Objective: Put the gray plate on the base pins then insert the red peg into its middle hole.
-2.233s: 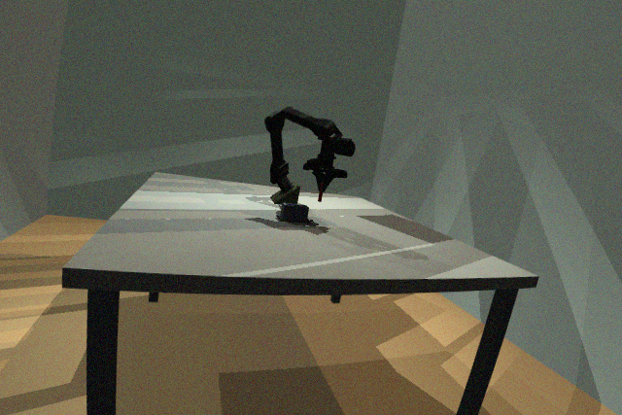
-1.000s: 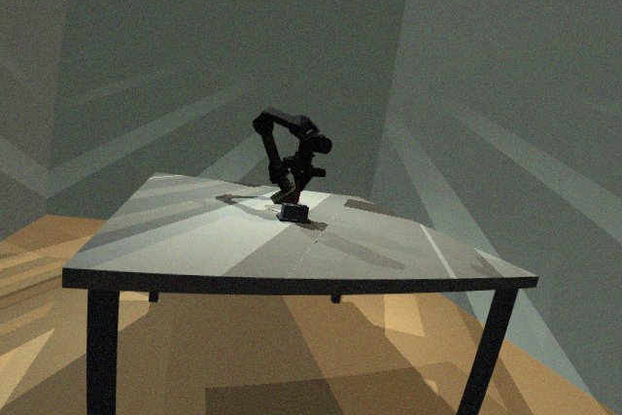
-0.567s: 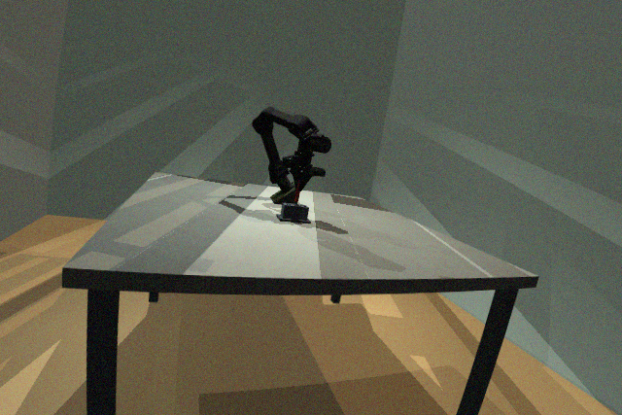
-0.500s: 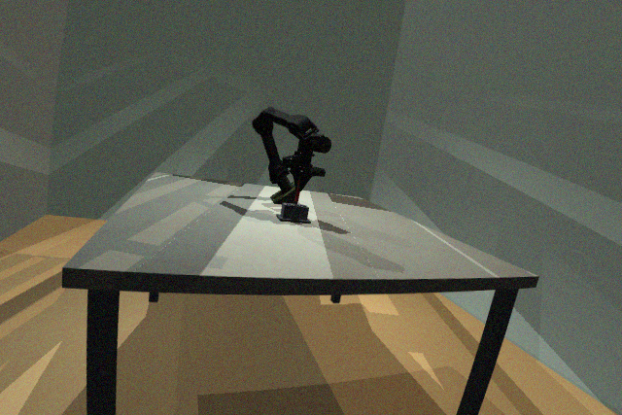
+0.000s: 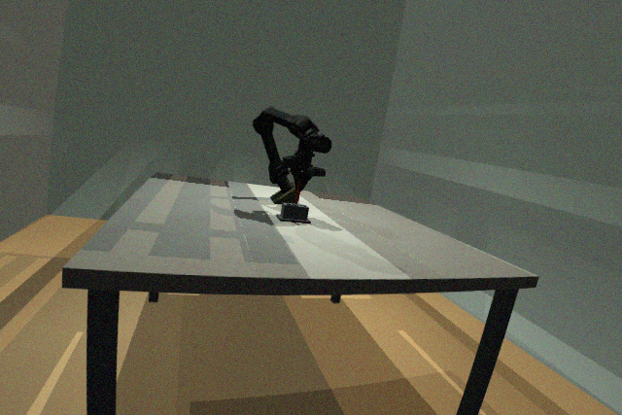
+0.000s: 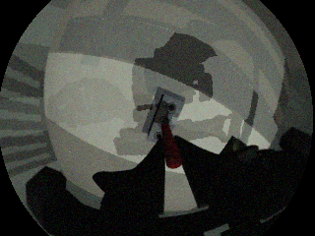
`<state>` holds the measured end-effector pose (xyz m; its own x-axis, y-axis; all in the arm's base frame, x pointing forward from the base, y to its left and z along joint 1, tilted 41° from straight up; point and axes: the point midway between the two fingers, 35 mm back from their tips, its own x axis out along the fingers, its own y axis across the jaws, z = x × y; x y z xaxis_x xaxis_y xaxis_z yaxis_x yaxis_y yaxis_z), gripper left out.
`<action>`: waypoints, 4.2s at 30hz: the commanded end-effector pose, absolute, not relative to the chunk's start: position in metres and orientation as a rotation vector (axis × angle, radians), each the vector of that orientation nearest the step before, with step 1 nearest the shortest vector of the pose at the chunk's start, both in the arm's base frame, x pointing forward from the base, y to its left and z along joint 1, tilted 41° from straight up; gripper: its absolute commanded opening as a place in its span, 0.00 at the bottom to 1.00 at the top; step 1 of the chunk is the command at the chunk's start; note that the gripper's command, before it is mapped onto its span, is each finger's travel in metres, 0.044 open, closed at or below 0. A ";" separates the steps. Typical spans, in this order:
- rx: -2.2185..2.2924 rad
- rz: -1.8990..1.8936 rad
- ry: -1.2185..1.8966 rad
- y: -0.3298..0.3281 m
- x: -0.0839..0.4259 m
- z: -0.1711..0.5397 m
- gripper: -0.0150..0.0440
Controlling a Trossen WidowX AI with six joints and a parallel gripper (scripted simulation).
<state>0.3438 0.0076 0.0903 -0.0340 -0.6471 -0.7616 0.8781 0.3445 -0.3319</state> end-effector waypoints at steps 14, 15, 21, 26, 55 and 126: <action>0.280 -1.249 1.015 0.007 0.345 0.091 0.25; 0.280 -1.249 1.015 0.007 0.345 0.091 0.25; 0.280 -1.249 1.015 0.007 0.345 0.091 0.25; 0.288 -1.250 1.014 0.008 0.345 0.091 0.25; 0.279 -1.249 1.014 -0.005 0.344 0.078 0.25; 0.280 -1.249 1.015 0.000 0.343 0.083 0.51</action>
